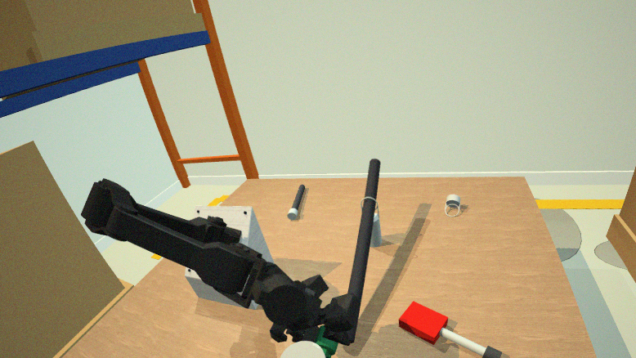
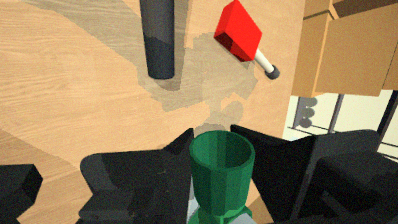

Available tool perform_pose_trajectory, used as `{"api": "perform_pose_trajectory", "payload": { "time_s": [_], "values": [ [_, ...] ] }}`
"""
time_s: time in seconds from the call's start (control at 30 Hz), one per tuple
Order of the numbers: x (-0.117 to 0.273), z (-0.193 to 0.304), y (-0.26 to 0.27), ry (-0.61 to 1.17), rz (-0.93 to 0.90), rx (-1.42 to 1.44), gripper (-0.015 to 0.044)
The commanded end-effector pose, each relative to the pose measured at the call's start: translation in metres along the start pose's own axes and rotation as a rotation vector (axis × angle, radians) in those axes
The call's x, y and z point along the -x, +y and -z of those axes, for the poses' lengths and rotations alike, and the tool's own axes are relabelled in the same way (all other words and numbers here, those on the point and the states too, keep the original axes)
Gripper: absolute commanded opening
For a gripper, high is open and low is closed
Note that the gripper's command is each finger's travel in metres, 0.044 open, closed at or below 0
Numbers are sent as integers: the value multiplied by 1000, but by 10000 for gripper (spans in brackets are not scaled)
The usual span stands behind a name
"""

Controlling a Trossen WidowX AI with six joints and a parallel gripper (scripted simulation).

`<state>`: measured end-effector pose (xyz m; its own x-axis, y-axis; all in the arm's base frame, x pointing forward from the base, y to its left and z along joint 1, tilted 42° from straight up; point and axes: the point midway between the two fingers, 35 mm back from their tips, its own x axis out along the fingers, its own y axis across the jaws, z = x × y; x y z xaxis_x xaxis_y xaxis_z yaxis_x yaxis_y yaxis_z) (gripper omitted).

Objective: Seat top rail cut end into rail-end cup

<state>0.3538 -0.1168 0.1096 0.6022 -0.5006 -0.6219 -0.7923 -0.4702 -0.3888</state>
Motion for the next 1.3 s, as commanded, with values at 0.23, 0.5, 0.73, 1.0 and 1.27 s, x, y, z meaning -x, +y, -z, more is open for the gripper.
{"api": "perform_pose_trajectory", "payload": {
  "time_s": [0.23, 0.5, 0.73, 1.0, 1.27],
  "values": [
    [0, 0, 0, 0, 0, 0, 157],
    [5, -7, -4, -4, -1, 1, 368],
    [21, -26, -13, -10, 0, 5, 440],
    [35, -41, -20, -11, 2, 9, 440],
    [49, -75, -31, -31, -32, -439, 440]
  ]
}}
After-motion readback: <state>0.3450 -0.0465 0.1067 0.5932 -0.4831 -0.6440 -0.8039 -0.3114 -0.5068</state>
